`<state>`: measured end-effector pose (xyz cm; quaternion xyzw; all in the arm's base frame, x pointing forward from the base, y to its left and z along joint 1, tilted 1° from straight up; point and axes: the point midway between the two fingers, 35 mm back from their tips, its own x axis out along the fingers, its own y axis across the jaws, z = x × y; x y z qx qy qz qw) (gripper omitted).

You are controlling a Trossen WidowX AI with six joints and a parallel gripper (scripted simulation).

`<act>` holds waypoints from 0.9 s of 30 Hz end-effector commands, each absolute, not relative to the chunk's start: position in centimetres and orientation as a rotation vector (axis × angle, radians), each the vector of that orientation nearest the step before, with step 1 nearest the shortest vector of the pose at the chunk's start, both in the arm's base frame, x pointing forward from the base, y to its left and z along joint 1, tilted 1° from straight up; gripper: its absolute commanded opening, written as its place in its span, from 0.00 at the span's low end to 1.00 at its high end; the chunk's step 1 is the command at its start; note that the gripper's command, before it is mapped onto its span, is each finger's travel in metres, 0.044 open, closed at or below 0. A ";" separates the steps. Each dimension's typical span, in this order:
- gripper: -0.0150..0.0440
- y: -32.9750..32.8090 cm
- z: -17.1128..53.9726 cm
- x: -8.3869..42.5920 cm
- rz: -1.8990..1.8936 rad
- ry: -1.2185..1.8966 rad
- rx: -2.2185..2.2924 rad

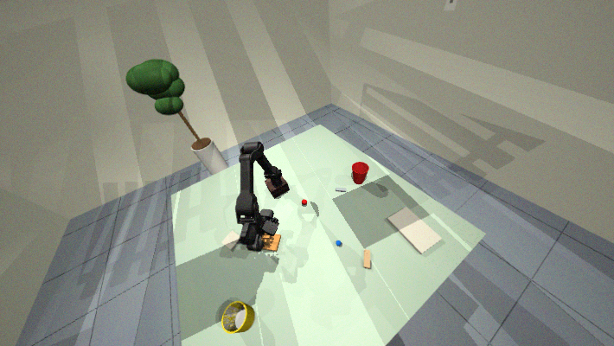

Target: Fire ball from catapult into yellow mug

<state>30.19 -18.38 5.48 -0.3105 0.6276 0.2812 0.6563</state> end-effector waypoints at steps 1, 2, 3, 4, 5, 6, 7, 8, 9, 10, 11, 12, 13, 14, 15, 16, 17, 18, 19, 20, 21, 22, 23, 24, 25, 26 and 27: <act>1.00 -18.3 4.2 30.0 0.649 1.436 -0.689; 1.00 -18.3 4.0 30.0 0.649 1.436 -0.689; 1.00 -18.3 3.9 30.0 0.649 1.436 -0.689; 1.00 -18.3 3.7 30.0 0.649 1.436 -0.689; 1.00 -18.3 3.5 30.0 0.649 1.436 -0.689; 1.00 -18.3 3.4 30.0 0.649 1.436 -0.689; 1.00 -18.3 3.2 30.0 0.649 1.436 -0.689; 1.00 -18.3 3.0 30.0 0.649 1.436 -0.689; 1.00 -18.3 2.9 30.0 0.649 1.436 -0.689; 1.00 -18.3 2.7 30.0 0.649 1.436 -0.689; 1.00 -18.3 2.6 30.0 0.649 1.436 -0.689; 1.00 -18.3 2.4 30.0 0.649 1.436 -0.689; 1.00 -18.3 2.2 30.0 0.649 1.436 -0.689; 1.00 -18.3 2.1 30.0 0.649 1.436 -0.689; 1.00 -18.3 1.9 30.0 0.649 1.436 -0.689; 1.00 -18.3 1.7 30.0 0.649 1.436 -0.689; 1.00 -18.3 1.6 30.0 0.649 1.436 -0.689; 1.00 -18.3 1.4 30.0 0.649 1.436 -0.689; 1.00 -18.3 1.3 30.0 0.649 1.436 -0.689; 1.00 -18.3 1.1 30.0 0.649 1.436 -0.689; 1.00 -18.3 0.9 30.0 0.649 1.436 -0.689; 1.00 -18.3 0.8 30.0 0.649 1.436 -0.689; 1.00 -18.3 0.6 30.0 0.649 1.436 -0.689; 1.00 -18.3 0.5 30.0 0.649 1.436 -0.689; 1.00 -18.3 0.4 30.0 0.649 1.436 -0.689; 1.00 -18.3 0.4 30.0 0.649 1.436 -0.689; 1.00 -18.3 0.4 30.0 0.649 1.436 -0.689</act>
